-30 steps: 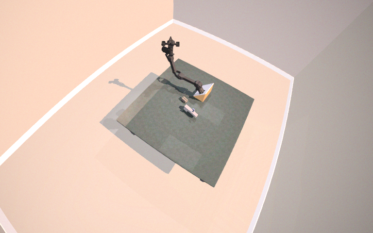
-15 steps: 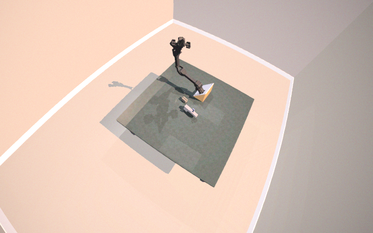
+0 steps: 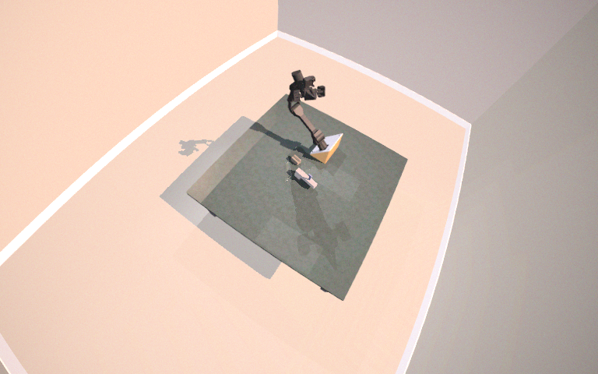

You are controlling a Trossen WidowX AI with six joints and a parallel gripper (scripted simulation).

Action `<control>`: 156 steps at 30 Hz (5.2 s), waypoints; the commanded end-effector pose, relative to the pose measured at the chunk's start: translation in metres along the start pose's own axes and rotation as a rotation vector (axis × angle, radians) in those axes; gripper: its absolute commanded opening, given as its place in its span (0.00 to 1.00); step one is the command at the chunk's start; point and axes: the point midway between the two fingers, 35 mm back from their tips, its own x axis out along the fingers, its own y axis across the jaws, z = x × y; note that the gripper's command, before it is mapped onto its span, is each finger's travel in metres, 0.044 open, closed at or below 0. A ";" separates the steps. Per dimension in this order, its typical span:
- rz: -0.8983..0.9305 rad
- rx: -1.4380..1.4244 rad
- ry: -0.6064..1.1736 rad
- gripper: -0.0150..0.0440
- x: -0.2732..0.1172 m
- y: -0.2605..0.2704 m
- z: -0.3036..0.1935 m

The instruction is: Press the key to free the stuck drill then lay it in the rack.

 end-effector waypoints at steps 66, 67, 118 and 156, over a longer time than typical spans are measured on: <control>-1.077 0.743 1.642 0.25 0.019 -0.034 -0.518; -1.077 0.743 1.642 0.25 0.019 -0.034 -0.519; -1.078 0.742 1.642 0.25 0.008 -0.029 -0.537; -0.092 0.031 1.855 1.00 -0.077 -0.091 -0.511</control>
